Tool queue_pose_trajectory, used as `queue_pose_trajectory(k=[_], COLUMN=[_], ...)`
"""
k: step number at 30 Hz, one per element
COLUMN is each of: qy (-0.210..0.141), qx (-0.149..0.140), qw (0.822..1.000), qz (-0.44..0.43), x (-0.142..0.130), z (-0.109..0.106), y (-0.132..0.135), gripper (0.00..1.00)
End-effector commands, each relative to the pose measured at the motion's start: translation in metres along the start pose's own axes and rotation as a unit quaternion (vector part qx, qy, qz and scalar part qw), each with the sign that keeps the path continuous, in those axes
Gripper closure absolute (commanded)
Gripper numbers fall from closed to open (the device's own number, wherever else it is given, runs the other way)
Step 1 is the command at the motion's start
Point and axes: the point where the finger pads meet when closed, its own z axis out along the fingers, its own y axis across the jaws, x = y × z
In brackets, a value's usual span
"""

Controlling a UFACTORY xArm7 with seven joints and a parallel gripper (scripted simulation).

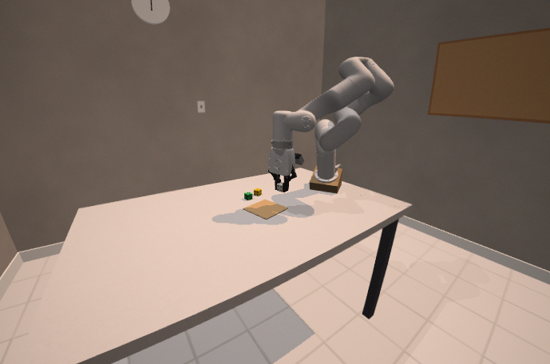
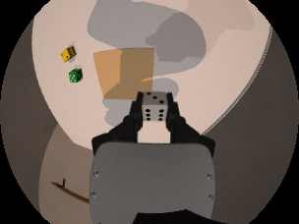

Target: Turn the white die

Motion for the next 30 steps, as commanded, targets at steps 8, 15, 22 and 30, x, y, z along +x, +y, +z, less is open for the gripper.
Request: queue_pose_trajectory(k=[8, 15, 22, 30], qy=[0.002, 0.002, 0.001, 0.0], qx=[0.003, 0.003, 0.003, 0.002], qw=[0.982, 0.954, 0.919, 0.859], qz=[0.188, 0.3, 0.393, 0.512], x=[-0.004, -0.005, -0.006, -0.007], z=[-0.001, -0.001, -0.002, -0.002], y=[-0.015, -0.025, -0.033, -0.045], gripper=[0.73, 0.73, 0.73, 0.73])
